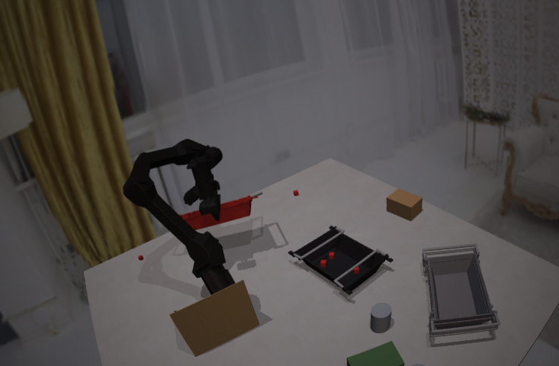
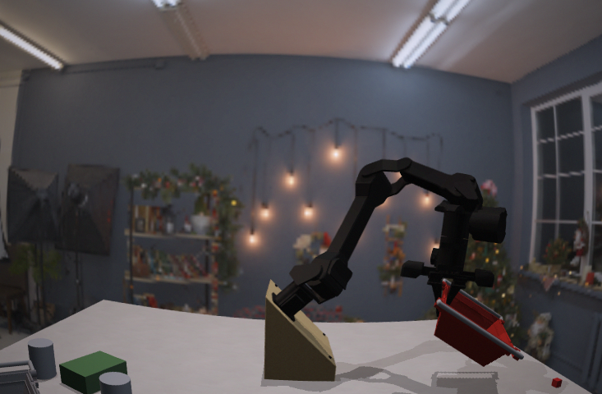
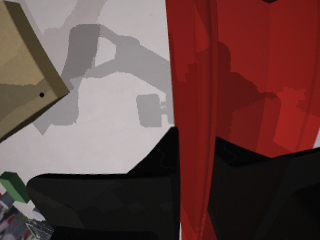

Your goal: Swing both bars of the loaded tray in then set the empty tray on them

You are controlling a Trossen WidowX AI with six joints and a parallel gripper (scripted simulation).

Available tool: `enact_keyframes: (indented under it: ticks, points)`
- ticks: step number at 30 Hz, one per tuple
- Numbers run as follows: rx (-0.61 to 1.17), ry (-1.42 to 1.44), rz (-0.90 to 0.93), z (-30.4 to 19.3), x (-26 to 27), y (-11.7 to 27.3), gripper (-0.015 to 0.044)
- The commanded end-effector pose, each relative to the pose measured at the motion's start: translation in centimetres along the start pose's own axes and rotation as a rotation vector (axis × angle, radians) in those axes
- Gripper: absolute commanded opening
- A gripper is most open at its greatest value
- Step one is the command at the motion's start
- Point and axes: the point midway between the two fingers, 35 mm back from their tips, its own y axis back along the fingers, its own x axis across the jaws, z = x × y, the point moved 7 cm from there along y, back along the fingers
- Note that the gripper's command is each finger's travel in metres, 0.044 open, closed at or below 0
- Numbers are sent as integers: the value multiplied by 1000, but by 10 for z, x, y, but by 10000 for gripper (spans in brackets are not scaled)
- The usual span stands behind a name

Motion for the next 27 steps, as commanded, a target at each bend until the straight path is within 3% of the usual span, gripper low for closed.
enact_keyframes:
  ticks: [1,27]
  points:
    - [14,-47,5,-17,-4,-1,0]
    - [34,-367,70,-121,10,-15,0]
